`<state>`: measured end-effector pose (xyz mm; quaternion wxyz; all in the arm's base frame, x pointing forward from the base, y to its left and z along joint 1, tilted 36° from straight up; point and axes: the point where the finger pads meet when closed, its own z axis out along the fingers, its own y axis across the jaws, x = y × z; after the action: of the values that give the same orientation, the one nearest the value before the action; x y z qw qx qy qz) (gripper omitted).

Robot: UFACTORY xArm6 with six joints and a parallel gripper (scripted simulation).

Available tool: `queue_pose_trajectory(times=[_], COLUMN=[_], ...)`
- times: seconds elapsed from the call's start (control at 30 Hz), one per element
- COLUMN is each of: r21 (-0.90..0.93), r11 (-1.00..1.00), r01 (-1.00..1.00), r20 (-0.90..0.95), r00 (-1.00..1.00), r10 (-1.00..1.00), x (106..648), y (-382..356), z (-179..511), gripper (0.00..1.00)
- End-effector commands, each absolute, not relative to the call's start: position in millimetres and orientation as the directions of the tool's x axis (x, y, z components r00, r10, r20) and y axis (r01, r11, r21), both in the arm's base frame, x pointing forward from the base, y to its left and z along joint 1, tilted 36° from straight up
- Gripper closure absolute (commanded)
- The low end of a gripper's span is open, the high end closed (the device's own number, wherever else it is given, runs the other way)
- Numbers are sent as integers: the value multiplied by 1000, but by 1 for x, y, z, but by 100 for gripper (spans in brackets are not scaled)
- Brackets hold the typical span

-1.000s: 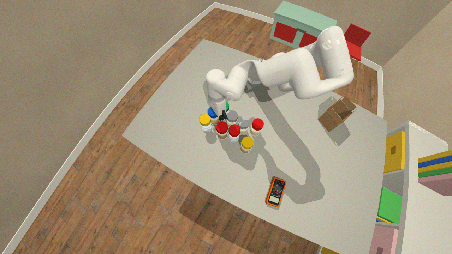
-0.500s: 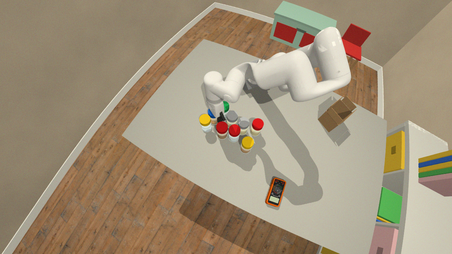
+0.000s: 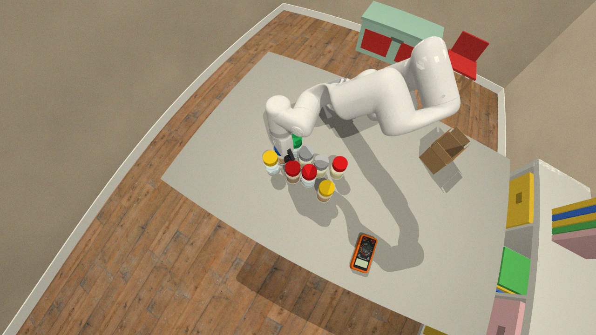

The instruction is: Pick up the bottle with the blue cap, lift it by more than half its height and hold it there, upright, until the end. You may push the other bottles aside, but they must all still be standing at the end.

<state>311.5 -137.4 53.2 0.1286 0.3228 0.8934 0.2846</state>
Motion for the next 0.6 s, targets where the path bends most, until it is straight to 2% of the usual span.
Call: queue_pose_trajectory(times=[0.0, 0.57], r21=[591, 591], r11=[630, 630], r01=[503, 503], r20=[-48, -48], r00=[-758, -758], r10=[651, 651], x=[317, 306], y=[-142, -152], z=[54, 74], gripper=[21, 21])
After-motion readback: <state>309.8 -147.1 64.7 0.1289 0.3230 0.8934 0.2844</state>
